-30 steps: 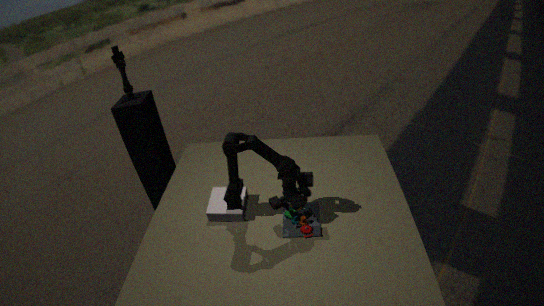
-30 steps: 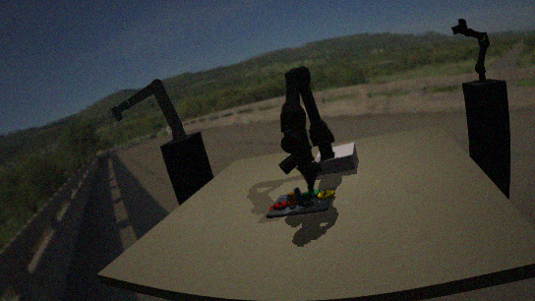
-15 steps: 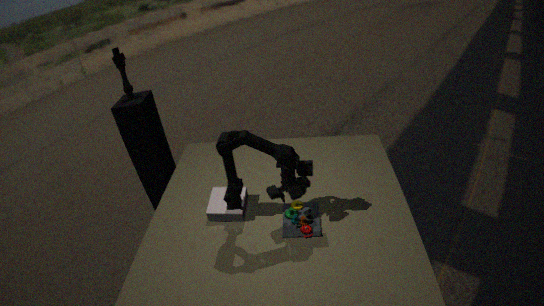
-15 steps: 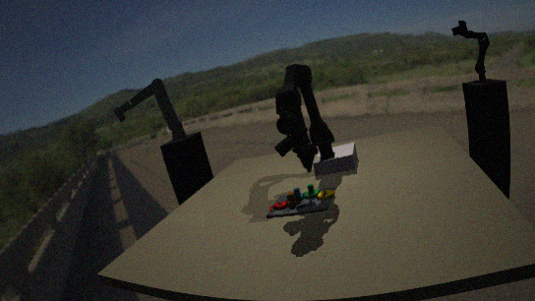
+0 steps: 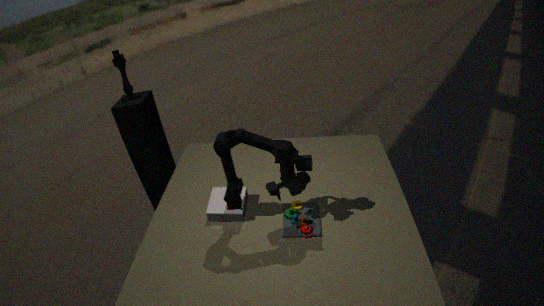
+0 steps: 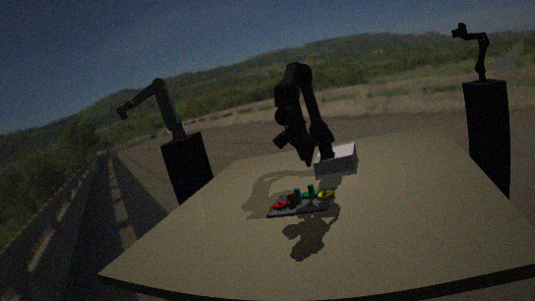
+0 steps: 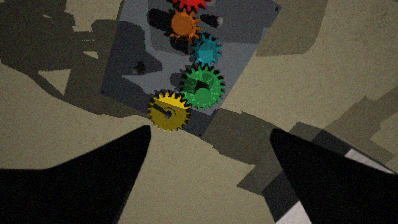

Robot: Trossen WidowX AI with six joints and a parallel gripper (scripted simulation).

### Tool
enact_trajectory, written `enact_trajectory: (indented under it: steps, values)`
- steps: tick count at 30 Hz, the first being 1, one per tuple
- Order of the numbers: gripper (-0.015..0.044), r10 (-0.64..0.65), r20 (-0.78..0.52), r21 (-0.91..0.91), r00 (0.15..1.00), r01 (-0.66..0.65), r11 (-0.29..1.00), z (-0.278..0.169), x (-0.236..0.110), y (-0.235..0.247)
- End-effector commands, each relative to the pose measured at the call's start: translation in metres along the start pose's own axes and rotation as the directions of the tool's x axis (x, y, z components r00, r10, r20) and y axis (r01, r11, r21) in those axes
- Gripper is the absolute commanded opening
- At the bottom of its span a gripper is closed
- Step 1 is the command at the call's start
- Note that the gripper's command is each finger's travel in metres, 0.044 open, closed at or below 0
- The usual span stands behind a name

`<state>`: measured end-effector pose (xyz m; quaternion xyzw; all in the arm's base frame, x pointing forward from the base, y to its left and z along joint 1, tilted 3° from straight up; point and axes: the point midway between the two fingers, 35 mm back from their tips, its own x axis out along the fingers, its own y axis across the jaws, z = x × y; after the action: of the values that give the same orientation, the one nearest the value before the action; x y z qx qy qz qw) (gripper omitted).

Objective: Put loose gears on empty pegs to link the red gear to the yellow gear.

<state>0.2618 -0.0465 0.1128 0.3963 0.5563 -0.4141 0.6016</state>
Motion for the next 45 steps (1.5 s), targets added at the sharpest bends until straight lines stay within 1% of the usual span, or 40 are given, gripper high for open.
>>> enact_trajectory:
  steps: [1,34,37,40,42,45]
  values:
    - [0.044,0.0,0.0,0.004,1.0,0.0,1.0,0.0,-0.001,0.0]
    - [0.044,0.0,0.0,0.002,1.0,0.0,1.0,-0.001,-0.001,0.0]
    - [0.044,-0.001,0.001,-0.024,1.0,0.001,1.0,-0.014,-0.003,0.009]
    - [0.044,-0.002,0.004,-0.072,1.0,0.002,0.997,-0.039,-0.008,0.022]
    - [0.044,-0.001,0.003,-0.072,1.0,0.001,0.997,-0.052,-0.011,0.03]
    - [0.044,0.002,-0.004,-0.058,1.0,-0.003,0.998,-0.088,-0.018,0.048]
